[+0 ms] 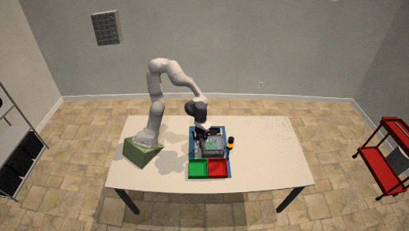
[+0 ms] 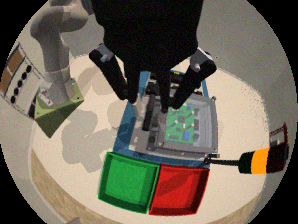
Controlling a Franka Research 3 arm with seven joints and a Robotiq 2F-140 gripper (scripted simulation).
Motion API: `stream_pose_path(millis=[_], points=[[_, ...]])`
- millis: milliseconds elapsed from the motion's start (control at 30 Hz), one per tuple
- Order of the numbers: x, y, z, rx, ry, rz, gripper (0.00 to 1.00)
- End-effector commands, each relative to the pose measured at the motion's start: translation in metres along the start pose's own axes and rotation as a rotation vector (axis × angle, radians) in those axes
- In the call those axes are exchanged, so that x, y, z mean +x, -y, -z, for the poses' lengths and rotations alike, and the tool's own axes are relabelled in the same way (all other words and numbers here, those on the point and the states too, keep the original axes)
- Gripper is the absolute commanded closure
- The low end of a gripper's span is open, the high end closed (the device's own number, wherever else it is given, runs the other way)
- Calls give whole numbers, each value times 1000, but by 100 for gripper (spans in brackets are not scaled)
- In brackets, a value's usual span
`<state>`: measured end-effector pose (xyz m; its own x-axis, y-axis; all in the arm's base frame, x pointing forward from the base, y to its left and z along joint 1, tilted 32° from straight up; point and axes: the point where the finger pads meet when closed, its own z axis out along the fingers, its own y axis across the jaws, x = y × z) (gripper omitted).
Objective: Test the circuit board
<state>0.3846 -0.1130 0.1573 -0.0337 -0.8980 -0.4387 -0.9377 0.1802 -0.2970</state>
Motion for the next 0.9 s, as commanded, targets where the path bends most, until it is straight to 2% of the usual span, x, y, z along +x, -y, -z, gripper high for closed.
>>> stream_pose_path(millis=[0,867], points=[[0,1,-1,2,-2,4,70],[0,1,4,2,-2,4,70]])
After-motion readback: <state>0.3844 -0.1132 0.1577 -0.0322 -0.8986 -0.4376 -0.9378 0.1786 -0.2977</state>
